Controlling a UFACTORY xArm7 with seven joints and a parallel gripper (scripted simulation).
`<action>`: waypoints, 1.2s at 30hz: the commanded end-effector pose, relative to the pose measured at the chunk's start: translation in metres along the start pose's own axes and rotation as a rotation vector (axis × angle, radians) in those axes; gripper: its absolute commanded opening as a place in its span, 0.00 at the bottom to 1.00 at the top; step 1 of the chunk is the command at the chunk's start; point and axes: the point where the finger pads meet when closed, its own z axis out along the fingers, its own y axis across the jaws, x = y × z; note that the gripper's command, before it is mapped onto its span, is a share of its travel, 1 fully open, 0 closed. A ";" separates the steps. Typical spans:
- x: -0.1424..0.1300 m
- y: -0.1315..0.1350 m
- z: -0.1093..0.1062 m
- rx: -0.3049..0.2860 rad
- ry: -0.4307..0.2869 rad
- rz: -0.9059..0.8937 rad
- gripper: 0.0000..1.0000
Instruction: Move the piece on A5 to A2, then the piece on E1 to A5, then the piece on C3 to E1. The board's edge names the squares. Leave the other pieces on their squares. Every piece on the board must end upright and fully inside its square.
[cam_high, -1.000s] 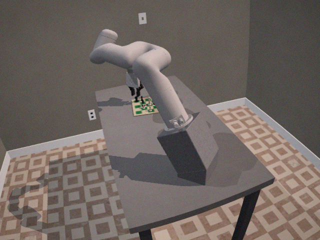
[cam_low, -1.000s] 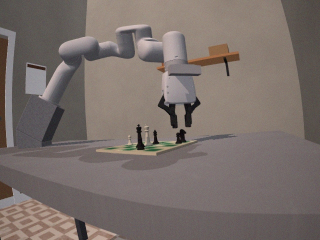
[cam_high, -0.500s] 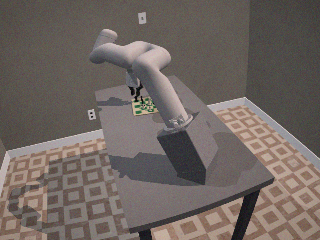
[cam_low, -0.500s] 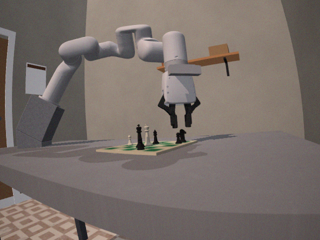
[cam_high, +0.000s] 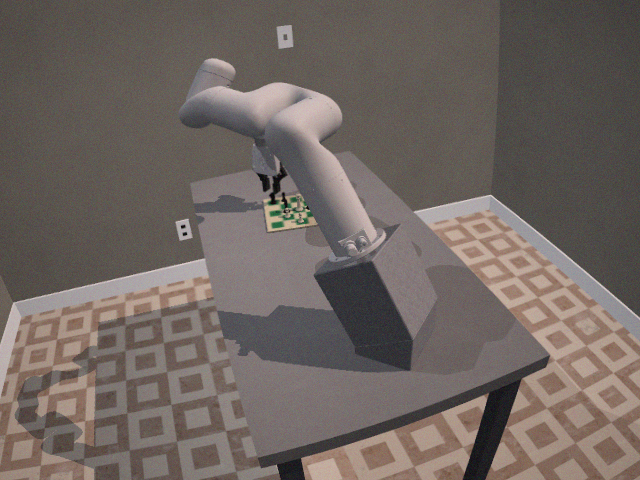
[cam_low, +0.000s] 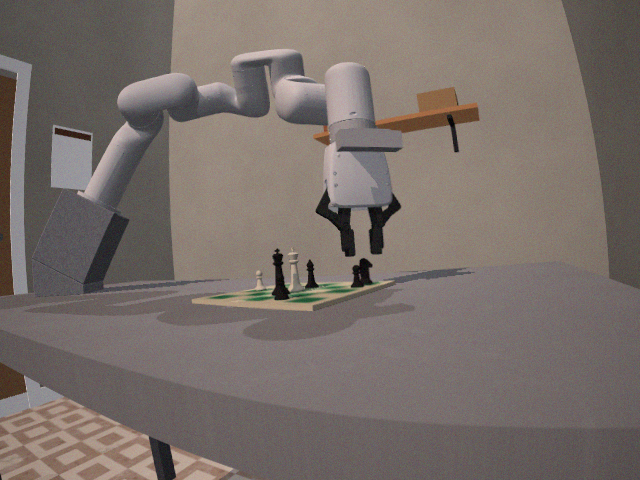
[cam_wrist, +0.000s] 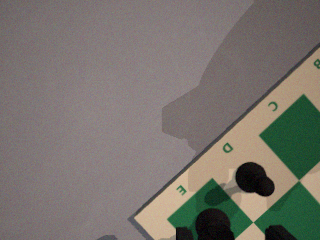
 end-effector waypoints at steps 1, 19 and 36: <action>0.002 -0.001 -0.002 0.003 0.004 0.000 0.41; 0.002 -0.001 0.023 0.003 0.004 0.000 0.41; 0.002 -0.001 0.032 0.003 0.004 0.000 0.41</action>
